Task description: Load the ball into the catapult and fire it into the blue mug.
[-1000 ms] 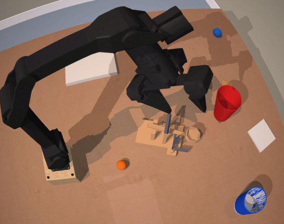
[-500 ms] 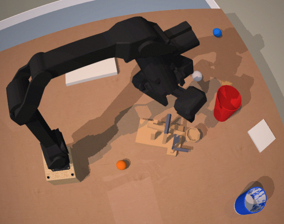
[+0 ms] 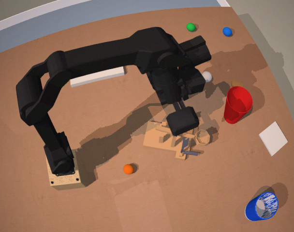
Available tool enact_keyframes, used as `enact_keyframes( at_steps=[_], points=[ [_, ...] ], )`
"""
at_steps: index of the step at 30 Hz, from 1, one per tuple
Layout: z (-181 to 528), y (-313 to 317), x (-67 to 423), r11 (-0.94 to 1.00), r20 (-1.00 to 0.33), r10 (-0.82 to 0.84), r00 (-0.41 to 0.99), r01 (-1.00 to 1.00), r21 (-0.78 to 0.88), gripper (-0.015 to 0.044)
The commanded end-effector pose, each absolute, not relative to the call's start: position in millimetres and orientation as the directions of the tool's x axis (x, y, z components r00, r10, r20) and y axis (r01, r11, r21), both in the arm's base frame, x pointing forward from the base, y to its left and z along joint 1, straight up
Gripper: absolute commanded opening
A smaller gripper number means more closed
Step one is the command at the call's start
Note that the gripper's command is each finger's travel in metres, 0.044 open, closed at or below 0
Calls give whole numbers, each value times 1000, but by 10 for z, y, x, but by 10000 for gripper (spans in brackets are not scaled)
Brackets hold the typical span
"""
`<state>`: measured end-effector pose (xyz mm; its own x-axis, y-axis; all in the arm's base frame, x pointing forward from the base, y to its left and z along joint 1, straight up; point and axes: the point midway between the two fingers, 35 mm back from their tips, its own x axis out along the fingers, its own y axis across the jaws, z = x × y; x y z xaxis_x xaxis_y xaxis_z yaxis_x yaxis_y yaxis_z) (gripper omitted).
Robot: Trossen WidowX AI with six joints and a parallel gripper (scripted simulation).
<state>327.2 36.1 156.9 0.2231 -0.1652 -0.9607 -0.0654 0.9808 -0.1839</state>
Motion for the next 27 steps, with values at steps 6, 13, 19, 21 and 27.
enact_keyframes(
  at_steps=[6, 13, 19, 21, 27],
  points=[
    [1234, 499, 3154, 980, -991, -71, 115, 194, -48, 440],
    [1030, 594, 3056, 920, -999, -3, 41, 391, 13, 440],
    [1012, 603, 3046, 912, -999, 4, 33, 410, 17, 440],
    [985, 603, 3048, 912, -999, 4, 33, 410, 17, 440],
    [539, 581, 3048, 912, -999, 4, 33, 410, 17, 440]
  ],
)
